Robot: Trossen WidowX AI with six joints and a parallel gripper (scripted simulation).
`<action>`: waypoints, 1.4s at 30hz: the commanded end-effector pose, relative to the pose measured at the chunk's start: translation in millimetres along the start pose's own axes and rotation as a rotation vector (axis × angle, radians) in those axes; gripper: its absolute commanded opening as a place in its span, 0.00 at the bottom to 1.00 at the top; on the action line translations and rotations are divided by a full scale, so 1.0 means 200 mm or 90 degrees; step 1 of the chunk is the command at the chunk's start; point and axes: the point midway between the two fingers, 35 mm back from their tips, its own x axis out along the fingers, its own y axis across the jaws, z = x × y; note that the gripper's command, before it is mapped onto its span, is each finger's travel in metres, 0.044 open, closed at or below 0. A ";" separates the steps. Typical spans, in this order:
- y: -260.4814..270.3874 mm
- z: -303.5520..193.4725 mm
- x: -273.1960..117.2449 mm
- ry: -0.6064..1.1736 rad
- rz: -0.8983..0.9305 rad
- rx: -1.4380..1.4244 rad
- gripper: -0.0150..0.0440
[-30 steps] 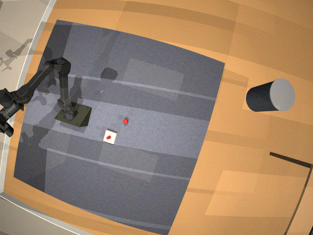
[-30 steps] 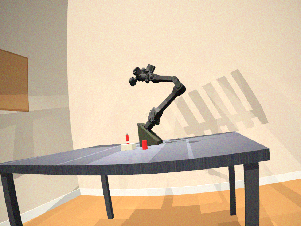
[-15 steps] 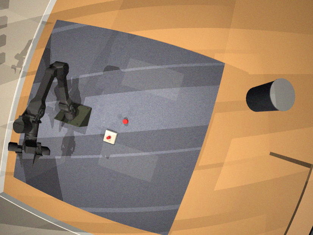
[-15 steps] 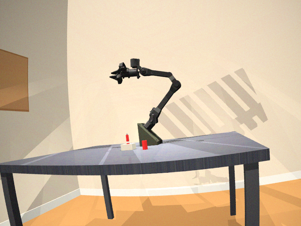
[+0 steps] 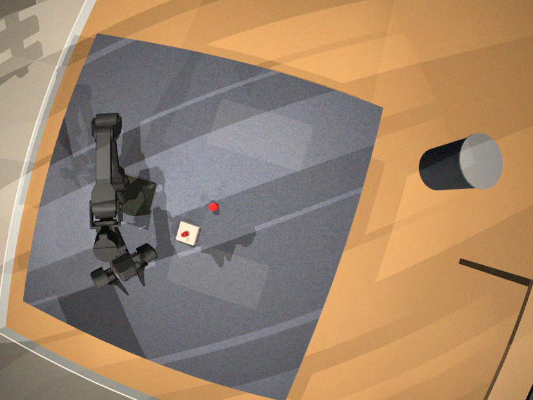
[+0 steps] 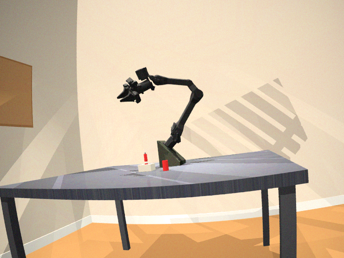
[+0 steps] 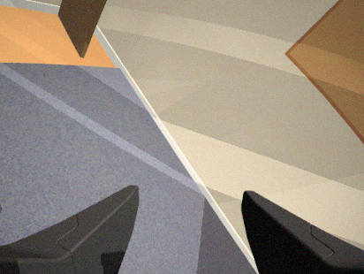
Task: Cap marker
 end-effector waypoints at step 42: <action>1.89 -0.81 -0.05 0.676 0.316 0.220 0.66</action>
